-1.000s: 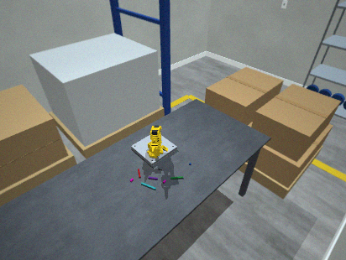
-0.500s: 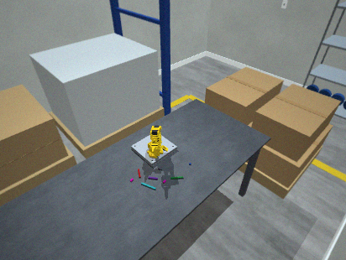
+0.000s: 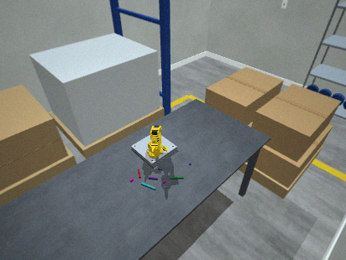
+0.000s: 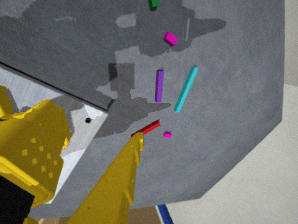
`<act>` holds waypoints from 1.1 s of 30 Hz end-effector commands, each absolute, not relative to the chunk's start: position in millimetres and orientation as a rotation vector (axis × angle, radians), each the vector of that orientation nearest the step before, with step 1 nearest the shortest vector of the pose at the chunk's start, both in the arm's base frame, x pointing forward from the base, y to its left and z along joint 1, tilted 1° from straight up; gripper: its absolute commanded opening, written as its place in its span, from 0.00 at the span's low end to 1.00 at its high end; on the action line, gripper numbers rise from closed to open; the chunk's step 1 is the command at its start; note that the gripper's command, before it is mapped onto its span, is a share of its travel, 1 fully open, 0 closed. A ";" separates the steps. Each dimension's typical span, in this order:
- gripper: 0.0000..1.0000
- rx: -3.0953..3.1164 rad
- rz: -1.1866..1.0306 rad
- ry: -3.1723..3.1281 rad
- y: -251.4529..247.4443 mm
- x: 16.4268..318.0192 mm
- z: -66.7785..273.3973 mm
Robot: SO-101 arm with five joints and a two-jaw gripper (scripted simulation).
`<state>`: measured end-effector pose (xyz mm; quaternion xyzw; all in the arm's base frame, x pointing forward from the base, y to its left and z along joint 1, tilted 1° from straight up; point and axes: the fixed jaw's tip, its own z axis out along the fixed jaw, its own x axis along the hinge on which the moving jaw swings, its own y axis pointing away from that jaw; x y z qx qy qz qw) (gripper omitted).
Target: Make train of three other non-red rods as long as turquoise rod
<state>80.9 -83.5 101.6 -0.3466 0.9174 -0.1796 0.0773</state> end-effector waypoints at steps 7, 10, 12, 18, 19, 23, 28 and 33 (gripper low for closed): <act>1.00 -1.050 -0.514 2.760 -83.4 79.6 98.1; 1.00 -1.050 -0.514 2.760 -83.4 79.6 98.1; 1.00 -1.050 -0.514 2.760 -83.4 79.6 98.1; 1.00 -1.050 -0.514 2.760 -83.4 79.6 98.1; 1.00 -1.050 -0.514 2.760 -83.4 79.6 98.1; 1.00 -1.050 -0.514 2.760 -83.4 79.6 98.1; 1.00 -1.027 -0.516 2.771 -84.7 78.2 98.1; 1.00 -0.965 -0.522 2.800 -88.2 74.2 98.1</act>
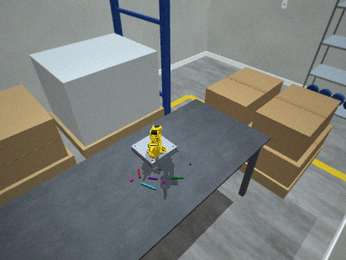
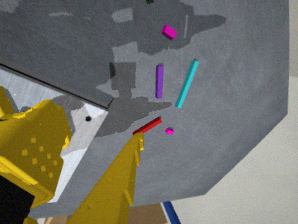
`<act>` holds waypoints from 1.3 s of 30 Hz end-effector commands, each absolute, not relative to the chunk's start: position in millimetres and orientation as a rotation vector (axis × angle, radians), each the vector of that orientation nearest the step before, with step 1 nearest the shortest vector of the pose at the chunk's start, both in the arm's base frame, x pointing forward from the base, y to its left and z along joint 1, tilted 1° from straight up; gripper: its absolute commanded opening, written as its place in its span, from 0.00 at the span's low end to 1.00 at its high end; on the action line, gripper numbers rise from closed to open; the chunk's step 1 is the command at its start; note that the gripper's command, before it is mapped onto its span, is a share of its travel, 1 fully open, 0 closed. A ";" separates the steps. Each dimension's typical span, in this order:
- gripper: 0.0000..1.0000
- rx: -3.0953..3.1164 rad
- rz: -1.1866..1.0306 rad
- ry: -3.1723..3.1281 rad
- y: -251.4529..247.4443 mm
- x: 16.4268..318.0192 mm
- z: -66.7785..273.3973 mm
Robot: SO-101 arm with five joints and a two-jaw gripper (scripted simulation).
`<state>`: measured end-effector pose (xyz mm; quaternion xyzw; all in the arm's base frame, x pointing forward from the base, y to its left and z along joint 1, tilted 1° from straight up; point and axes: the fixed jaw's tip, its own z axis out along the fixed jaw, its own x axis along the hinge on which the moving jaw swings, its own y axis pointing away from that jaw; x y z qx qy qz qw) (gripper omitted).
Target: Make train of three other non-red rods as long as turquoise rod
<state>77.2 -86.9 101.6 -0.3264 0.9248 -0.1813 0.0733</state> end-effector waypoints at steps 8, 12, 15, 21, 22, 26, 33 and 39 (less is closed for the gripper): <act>1.00 -0.795 -0.537 2.873 -96.7 62.7 98.1; 1.00 -0.705 -0.544 2.907 -100.5 56.4 98.1; 1.00 -0.660 -0.547 2.923 -102.3 53.2 98.1; 1.00 -0.637 -0.549 2.931 -103.1 51.5 98.1; 1.00 -0.636 -0.549 2.932 -103.2 51.5 98.1; 1.00 -0.636 -0.549 2.932 -103.2 51.4 98.1; 1.00 -0.636 -0.549 2.932 -103.2 51.4 98.1; 1.00 -0.636 -0.549 2.932 -103.2 51.4 98.1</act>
